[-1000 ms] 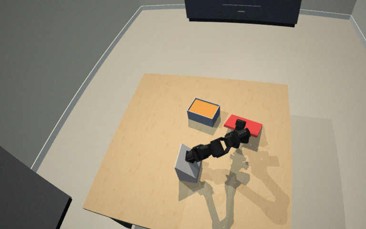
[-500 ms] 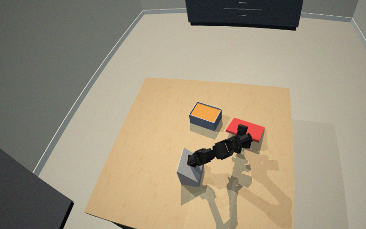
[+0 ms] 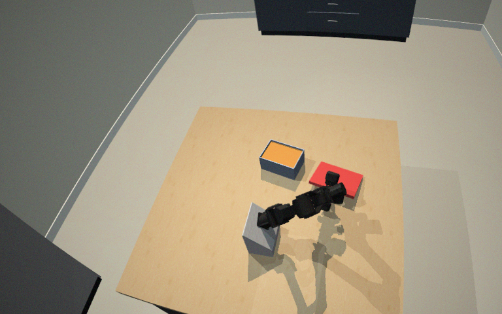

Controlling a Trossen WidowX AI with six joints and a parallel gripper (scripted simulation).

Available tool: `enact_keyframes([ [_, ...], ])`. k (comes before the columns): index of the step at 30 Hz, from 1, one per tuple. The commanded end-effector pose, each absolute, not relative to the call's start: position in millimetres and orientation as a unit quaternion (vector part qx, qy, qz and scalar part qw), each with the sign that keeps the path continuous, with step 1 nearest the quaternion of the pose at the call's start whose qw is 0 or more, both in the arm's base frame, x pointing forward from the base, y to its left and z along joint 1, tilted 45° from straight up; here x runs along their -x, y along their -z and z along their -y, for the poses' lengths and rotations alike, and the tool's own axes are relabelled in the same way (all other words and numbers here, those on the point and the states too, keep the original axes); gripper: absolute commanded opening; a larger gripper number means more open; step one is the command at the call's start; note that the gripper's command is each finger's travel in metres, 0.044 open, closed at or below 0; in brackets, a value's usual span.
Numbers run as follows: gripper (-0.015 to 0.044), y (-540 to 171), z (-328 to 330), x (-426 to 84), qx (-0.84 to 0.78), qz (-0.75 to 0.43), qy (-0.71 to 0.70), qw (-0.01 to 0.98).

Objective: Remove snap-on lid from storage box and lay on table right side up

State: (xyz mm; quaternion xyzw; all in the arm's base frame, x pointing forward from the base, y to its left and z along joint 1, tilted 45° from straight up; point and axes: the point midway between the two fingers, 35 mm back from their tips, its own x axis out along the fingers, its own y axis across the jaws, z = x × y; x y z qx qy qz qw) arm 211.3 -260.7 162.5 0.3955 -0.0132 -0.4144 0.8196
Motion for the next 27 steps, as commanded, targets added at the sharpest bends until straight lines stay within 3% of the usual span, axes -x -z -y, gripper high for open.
enact_keyframes([
  [1, 0.0275, -166.3, 260.7, -212.3, -0.395, 0.016, 0.414, 0.82],
  [8, 0.044, -160.1, 256.5, -199.5, -0.395, 0.016, 0.414, 0.82],
  [27, 0.044, -152.6, 244.8, -164.0, -0.394, 0.015, 0.415, 0.82],
])
